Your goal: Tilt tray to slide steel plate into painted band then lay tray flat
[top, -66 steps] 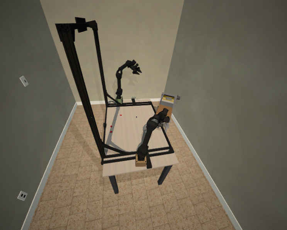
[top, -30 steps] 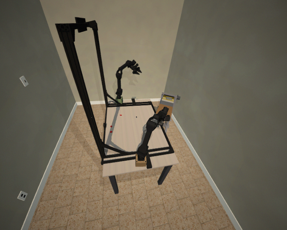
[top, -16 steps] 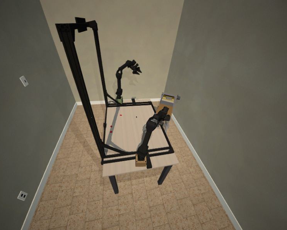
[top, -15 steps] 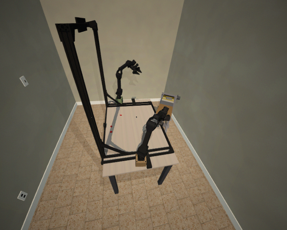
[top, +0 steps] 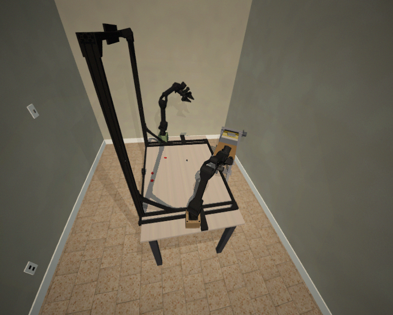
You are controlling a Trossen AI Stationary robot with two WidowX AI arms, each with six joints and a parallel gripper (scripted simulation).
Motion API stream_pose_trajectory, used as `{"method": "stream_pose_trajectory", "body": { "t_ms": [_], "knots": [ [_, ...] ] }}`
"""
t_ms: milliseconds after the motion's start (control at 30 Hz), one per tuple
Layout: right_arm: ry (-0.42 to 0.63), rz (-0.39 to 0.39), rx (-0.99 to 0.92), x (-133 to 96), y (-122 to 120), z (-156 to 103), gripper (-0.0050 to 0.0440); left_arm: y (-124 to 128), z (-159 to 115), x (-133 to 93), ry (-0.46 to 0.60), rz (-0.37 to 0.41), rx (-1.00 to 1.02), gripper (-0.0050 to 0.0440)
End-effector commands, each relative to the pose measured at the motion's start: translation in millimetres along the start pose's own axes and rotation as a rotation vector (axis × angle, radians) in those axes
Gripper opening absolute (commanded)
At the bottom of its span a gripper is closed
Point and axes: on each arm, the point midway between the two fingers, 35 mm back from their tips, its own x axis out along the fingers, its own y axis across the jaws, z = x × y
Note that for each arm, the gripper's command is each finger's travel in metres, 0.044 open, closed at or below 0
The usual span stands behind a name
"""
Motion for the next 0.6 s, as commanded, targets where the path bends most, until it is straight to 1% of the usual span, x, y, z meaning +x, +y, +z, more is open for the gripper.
{"method": "stream_pose_trajectory", "body": {
  "t_ms": [0,300,400,567],
  "knots": [
    [-0.003,0.056,-0.001,-12.3,17.7,0.8,0.0000,0.3,-0.2,-0.1,0.000,0.000,-0.001,0.0440],
    [-0.003,0.060,-0.001,-12.5,18.0,0.8,0.0000,0.3,-0.2,-0.1,0.000,0.000,-0.001,0.0440],
    [-0.003,0.047,-0.001,-3.8,5.6,0.9,0.0000,0.3,-0.2,-0.1,0.000,0.000,-0.001,0.0440],
    [-0.003,-0.004,-0.001,48.0,-60.2,1.1,0.0000,0.3,-0.2,-0.1,0.000,0.000,-0.001,0.0440]
  ]
}}
